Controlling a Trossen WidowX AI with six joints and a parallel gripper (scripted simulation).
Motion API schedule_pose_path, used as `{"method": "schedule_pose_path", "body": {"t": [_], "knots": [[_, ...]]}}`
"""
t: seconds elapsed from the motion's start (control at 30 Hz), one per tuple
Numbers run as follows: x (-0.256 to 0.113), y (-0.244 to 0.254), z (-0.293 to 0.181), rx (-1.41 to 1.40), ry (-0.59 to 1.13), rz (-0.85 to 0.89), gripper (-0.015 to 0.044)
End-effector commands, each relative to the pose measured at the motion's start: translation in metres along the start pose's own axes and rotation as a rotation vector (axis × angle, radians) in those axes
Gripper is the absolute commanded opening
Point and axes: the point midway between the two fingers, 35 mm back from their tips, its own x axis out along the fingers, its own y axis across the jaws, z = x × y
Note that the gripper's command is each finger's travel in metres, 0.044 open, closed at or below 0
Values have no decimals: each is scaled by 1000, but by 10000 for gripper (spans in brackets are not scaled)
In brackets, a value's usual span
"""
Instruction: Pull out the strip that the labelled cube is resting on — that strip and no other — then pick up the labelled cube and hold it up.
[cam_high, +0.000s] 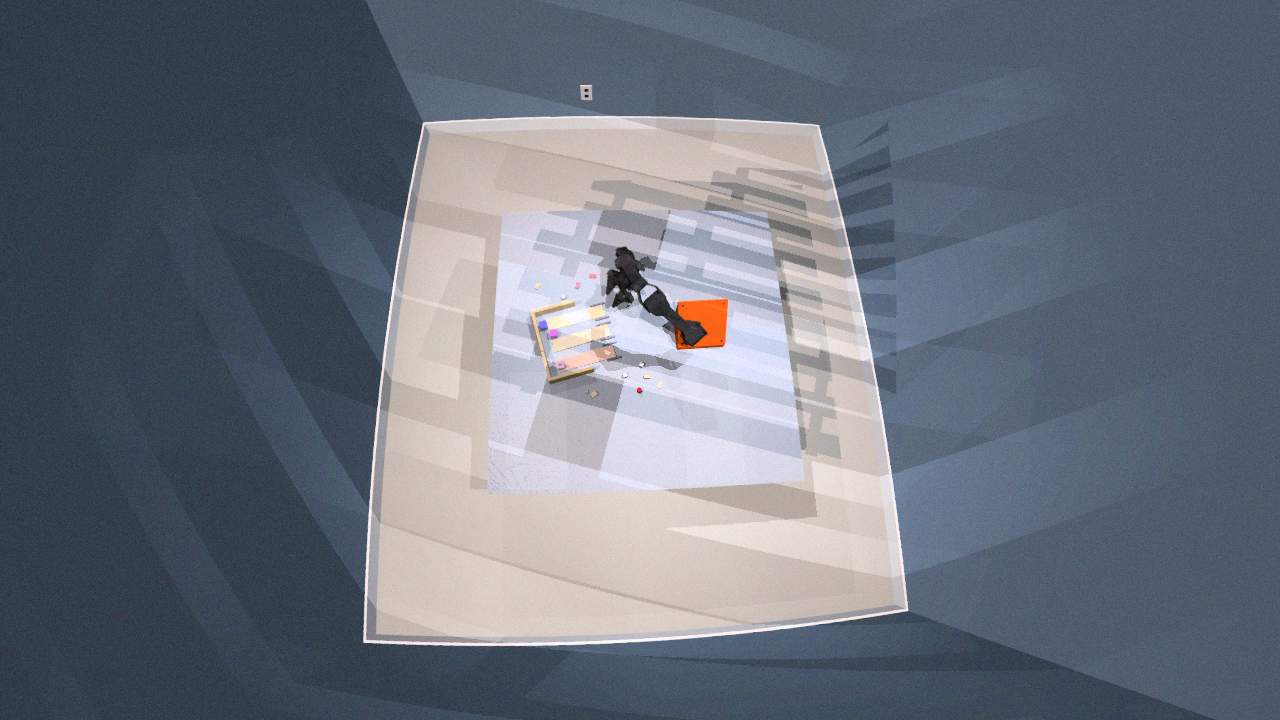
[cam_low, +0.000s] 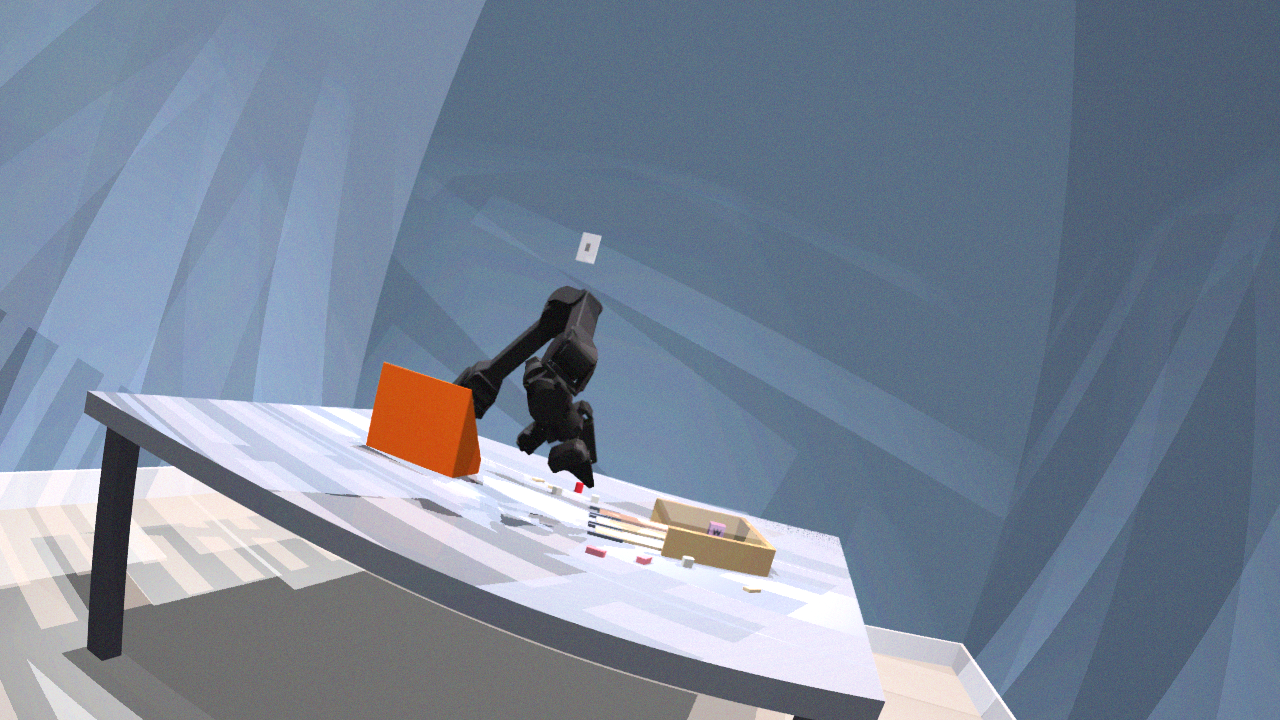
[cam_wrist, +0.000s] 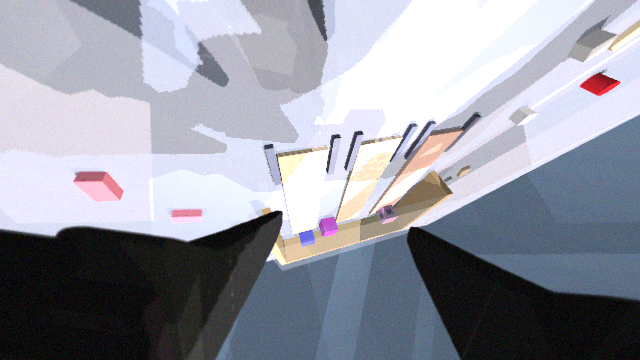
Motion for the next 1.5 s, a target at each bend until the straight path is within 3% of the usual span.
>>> {"method": "schedule_pose_path", "body": {"t": [0.0, 0.5, 0.87, 1.47], "knots": [[0, -1, 0, -20, -2, 3, 400], [-2, -86, -33, -1770, -292, 249, 400], [-6, -160, -44, -3003, -749, 468, 400], [-6, -165, -44, -3071, -789, 485, 400]]}}
